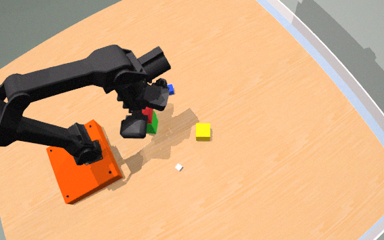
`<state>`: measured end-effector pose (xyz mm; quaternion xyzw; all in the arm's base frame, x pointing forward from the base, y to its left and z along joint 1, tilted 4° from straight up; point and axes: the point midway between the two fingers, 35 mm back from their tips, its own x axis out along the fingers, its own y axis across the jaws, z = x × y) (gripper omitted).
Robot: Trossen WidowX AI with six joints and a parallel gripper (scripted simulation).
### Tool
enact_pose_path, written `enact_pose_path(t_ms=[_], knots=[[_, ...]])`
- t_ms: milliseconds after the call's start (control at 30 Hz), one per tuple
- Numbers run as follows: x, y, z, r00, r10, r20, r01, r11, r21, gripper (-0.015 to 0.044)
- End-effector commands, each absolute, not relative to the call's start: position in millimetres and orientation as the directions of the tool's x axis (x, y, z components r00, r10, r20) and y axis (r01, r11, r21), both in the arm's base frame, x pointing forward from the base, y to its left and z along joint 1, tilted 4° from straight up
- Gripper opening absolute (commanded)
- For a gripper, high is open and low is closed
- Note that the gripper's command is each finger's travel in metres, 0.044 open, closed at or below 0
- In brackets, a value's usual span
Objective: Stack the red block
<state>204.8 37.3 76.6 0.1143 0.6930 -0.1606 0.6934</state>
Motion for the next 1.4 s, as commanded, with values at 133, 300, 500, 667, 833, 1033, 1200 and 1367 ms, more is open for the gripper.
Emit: enact_pose_path(t_ms=[133,300,500,667,833,1033,1200,1367], knots=[[203.4,37.5,74.8,-0.017,-0.061,-0.998,0.38,0.923,-0.063,0.0],[203.4,37.5,74.4,-0.017,-0.061,-0.998,0.38,0.923,-0.063,0.0],[203.4,37.5,73.7,-0.017,-0.061,-0.998,0.38,0.923,-0.063,0.0],[203.4,37.4,73.3,-0.017,-0.061,-0.998,0.38,0.923,-0.063,0.0],[203.4,37.4,73.3,-0.017,-0.061,-0.998,0.38,0.923,-0.063,0.0],[203.3,37.0,75.1,-0.018,-0.066,-0.998,0.381,0.922,-0.068,0.0053],[203.3,37.0,75.1,-0.018,-0.066,-0.998,0.381,0.922,-0.068,0.0184],[203.3,37.0,75.1,-0.018,-0.066,-0.998,0.381,0.922,-0.068,0.0315]])
